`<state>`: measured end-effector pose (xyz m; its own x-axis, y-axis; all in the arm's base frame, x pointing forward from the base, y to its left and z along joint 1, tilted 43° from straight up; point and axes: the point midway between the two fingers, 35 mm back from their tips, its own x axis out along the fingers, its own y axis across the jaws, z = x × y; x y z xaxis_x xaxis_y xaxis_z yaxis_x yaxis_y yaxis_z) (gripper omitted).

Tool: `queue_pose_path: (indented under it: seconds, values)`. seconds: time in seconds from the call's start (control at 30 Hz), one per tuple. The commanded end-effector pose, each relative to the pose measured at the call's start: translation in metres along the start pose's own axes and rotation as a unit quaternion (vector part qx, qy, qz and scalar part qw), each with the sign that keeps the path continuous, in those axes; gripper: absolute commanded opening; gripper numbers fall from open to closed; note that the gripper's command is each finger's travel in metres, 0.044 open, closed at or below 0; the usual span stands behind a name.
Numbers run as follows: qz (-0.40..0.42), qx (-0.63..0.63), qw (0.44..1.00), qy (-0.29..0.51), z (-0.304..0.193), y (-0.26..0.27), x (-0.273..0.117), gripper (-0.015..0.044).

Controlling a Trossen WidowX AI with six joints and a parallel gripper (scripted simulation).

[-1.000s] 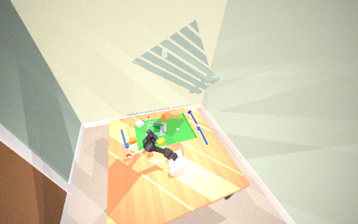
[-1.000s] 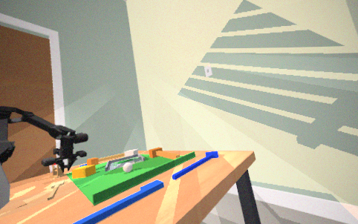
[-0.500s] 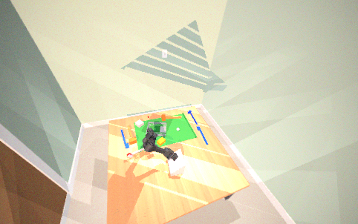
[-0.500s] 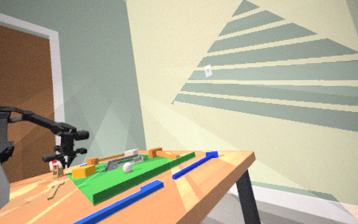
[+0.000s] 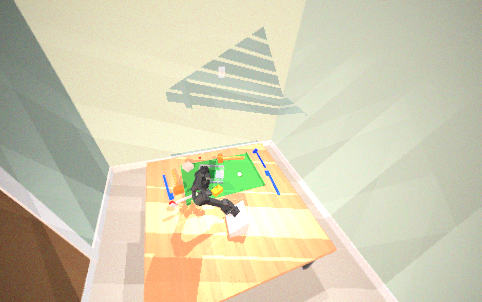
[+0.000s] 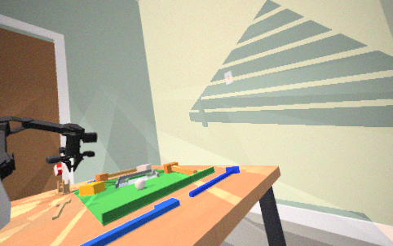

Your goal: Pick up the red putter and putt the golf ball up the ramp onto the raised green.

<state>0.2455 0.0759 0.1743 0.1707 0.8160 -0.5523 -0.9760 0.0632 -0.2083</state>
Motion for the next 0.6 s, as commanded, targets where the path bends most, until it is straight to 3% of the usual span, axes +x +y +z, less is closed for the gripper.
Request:
queue_pose_path:
  seconds: [0.0, 0.57]
  values:
    - [-0.004, -0.004, 1.000, -0.006, 0.007, 0.001, -0.011, 0.0000]
    - [-0.033, 0.209, 0.975, 0.061, -0.070, -0.017, -0.029, 0.0000]
